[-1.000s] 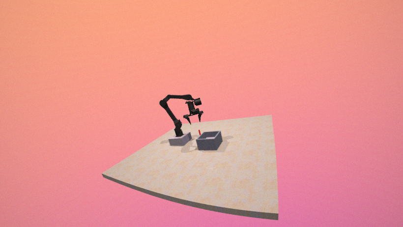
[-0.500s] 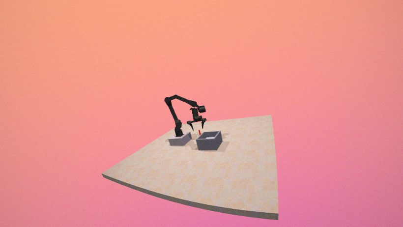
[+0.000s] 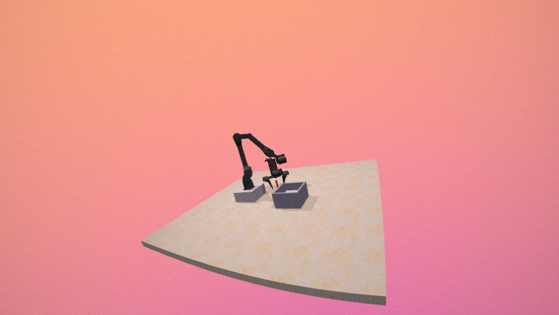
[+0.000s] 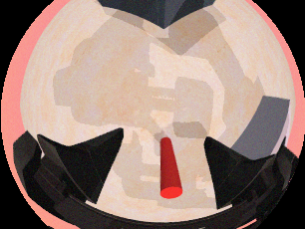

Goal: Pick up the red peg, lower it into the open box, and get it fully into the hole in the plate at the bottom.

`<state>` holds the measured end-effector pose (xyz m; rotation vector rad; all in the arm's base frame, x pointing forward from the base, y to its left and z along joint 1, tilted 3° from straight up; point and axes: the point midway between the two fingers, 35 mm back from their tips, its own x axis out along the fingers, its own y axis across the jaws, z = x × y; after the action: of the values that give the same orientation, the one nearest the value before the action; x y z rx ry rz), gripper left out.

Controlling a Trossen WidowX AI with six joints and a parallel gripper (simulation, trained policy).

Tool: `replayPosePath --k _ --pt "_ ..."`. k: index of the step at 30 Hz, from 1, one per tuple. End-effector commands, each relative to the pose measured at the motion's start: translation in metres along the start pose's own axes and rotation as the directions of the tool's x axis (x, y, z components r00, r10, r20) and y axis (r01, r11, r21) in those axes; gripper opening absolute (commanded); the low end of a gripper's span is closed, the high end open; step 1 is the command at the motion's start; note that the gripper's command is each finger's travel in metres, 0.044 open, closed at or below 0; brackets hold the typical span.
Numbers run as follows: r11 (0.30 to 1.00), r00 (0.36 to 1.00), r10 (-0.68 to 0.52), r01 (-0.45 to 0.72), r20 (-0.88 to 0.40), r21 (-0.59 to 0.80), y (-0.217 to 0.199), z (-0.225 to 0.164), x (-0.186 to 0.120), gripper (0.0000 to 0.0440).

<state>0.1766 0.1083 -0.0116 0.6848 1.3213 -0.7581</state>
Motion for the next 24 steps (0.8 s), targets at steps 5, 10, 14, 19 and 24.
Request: replayPosePath --k 5,10,14,19,24 --pt "0.999 0.999 -0.017 0.019 -0.050 0.028 -0.005 -0.009 0.010 0.0237" --pt "0.999 0.996 -0.018 0.020 -0.090 0.025 -0.001 -0.010 0.008 0.0106" --pt "0.999 0.993 -0.022 0.025 -0.120 0.021 0.002 -0.010 0.006 0.0001" --pt "1.000 0.997 0.009 -0.009 -0.081 -0.006 0.011 0.000 -0.005 0.0000" --pt "0.998 0.999 0.032 -0.033 -0.030 -0.049 0.017 0.013 -0.020 0.0000"
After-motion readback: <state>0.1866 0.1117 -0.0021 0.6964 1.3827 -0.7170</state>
